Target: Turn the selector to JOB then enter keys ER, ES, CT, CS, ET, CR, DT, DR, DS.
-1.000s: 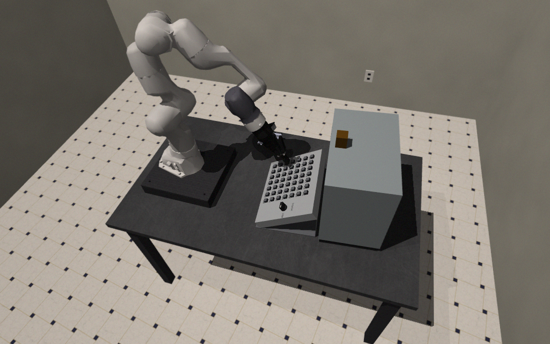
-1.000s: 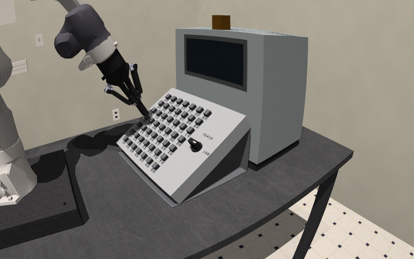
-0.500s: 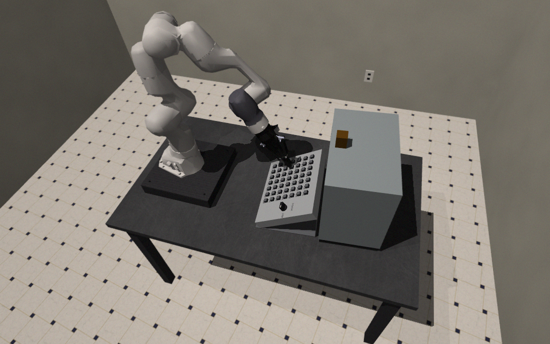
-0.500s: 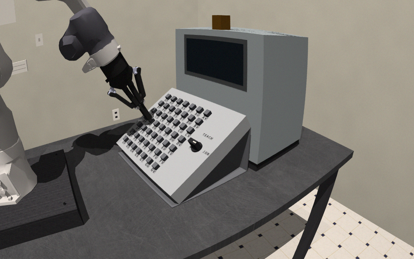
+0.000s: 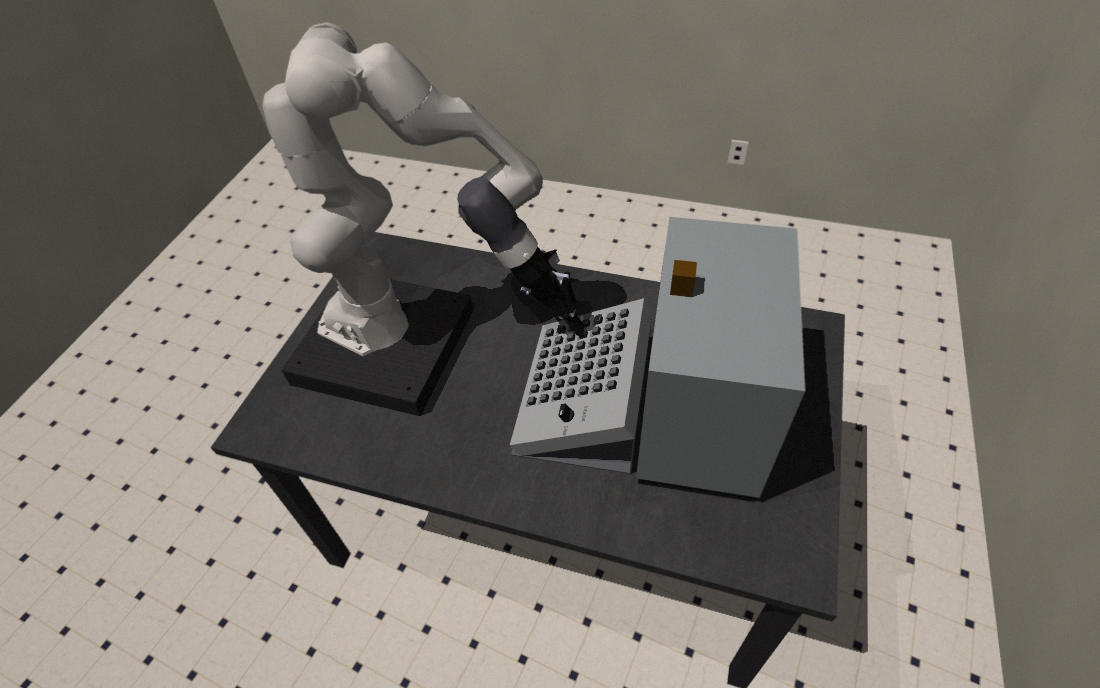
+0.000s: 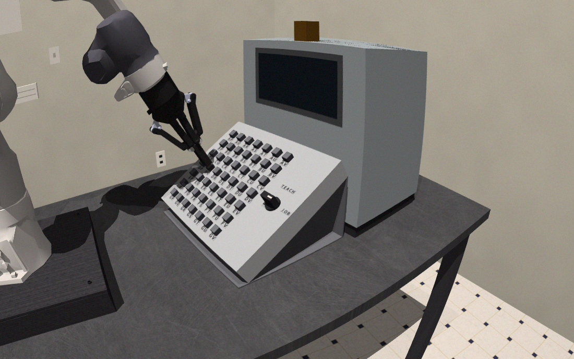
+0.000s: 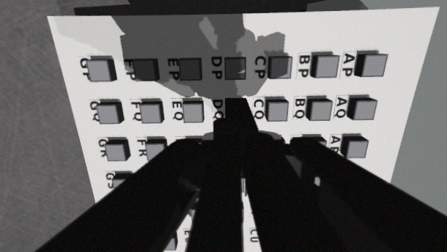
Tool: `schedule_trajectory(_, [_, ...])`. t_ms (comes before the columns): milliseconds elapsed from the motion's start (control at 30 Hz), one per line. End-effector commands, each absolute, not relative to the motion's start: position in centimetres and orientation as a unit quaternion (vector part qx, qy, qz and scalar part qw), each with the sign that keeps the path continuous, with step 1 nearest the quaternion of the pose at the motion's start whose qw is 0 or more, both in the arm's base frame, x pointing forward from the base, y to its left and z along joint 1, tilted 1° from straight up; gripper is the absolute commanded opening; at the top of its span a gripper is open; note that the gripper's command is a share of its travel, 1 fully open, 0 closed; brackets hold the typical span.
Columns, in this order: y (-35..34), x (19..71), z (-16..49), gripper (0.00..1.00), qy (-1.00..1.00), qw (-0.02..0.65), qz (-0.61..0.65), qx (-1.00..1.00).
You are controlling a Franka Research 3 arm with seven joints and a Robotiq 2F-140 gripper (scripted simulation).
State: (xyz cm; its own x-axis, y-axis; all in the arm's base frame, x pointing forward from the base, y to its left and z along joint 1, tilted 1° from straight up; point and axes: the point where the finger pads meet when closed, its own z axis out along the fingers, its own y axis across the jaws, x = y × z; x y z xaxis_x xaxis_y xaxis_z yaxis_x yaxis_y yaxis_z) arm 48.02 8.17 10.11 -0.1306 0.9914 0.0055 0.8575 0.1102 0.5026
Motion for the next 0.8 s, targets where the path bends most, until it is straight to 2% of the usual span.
schedule_trajectory(0, [8.13, 48.06, 10.1, 0.1, 0.728, 0.172, 0.198, 0.634])
schedule_trajectory(767, [8.16, 48.23, 9.81, 0.1, 0.728, 0.172, 0.198, 0.634])
